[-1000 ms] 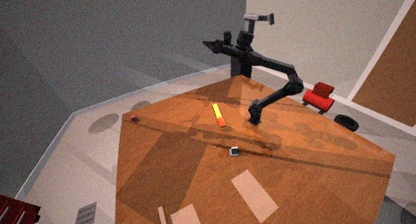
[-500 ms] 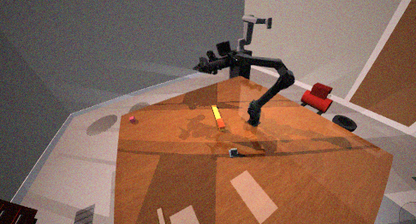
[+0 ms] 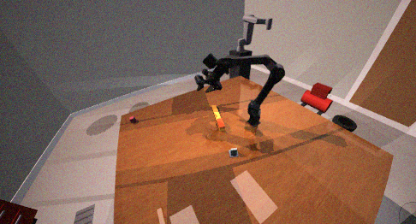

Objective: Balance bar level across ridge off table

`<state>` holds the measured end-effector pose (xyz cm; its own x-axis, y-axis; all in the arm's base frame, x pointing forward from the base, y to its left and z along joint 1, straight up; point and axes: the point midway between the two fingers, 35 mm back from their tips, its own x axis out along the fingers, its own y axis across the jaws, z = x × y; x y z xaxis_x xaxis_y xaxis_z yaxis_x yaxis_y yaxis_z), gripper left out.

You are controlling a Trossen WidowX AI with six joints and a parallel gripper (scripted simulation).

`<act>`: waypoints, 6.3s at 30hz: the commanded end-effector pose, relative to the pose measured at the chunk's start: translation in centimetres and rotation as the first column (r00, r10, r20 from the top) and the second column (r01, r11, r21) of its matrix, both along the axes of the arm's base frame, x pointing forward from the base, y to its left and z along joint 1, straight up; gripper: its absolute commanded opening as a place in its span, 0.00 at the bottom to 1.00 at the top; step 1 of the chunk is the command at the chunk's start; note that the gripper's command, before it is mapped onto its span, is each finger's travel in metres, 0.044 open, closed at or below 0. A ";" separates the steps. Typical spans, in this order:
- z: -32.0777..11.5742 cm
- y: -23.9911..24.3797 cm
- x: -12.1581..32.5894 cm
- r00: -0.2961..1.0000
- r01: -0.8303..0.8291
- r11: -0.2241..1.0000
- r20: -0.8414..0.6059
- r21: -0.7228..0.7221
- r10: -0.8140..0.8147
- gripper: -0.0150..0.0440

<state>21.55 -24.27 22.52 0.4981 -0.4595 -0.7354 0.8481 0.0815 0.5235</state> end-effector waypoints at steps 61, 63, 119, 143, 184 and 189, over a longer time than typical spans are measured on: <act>-17.8 6.0 -4.2 0.870 0.355 0.819 -0.479 0.450 -0.114 0.79; -17.8 6.0 -4.2 0.870 0.355 0.819 -0.479 0.450 -0.114 0.79; -10.4 6.0 -4.1 0.871 0.355 0.819 -0.479 0.451 -0.113 0.25; -8.7 10.0 -0.8 0.869 0.374 0.808 -0.476 0.455 -0.134 0.25; -8.5 25.1 4.1 0.859 0.433 0.767 -0.474 0.473 -0.193 0.25; -8.5 27.1 4.0 0.857 0.441 0.762 -0.475 0.474 -0.200 0.25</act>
<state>25.61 1.32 13.88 0.0263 0.0056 -0.9996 0.9056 -0.4236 0.0215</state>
